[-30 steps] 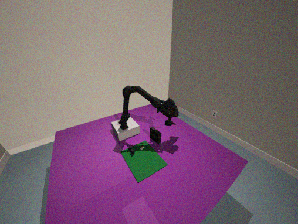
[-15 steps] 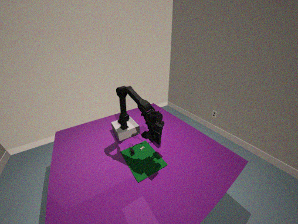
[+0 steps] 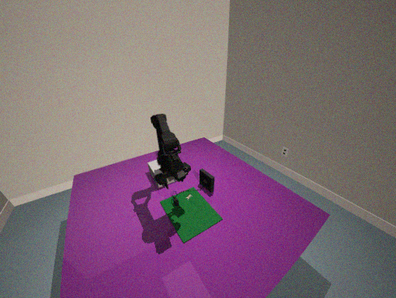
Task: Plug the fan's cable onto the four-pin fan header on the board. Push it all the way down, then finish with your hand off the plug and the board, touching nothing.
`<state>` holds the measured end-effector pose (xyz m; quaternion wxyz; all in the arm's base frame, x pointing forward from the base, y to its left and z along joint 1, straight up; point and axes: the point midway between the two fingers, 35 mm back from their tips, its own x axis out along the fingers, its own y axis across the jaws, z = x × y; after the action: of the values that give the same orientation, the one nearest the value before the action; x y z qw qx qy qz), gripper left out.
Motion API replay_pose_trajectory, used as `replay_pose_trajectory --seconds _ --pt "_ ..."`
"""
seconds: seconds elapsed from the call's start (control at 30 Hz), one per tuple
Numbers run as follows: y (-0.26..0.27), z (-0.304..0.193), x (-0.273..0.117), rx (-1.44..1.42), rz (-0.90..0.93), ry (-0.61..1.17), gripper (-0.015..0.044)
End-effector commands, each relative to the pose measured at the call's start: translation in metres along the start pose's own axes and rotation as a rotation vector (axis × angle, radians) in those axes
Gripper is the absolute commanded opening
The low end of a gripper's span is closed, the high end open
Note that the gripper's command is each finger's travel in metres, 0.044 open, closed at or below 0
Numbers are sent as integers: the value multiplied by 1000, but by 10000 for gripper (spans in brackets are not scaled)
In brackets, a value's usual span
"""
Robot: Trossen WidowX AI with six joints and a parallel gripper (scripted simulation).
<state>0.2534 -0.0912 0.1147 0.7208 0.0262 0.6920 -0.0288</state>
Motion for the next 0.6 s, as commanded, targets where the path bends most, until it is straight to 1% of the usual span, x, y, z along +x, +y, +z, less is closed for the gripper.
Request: replay_pose_trajectory --seconds 0.0,0.1,0.2,0.23,0.57 --pt "-3 -2 13 -9 -6 14 440" --pt "-4 0 46 -8 -6 14 440" --pt "-3 -4 88 -8 -6 15 440" --pt "-3 -5 96 -8 -6 15 440" --pt "-3 -6 103 -8 -6 15 440"
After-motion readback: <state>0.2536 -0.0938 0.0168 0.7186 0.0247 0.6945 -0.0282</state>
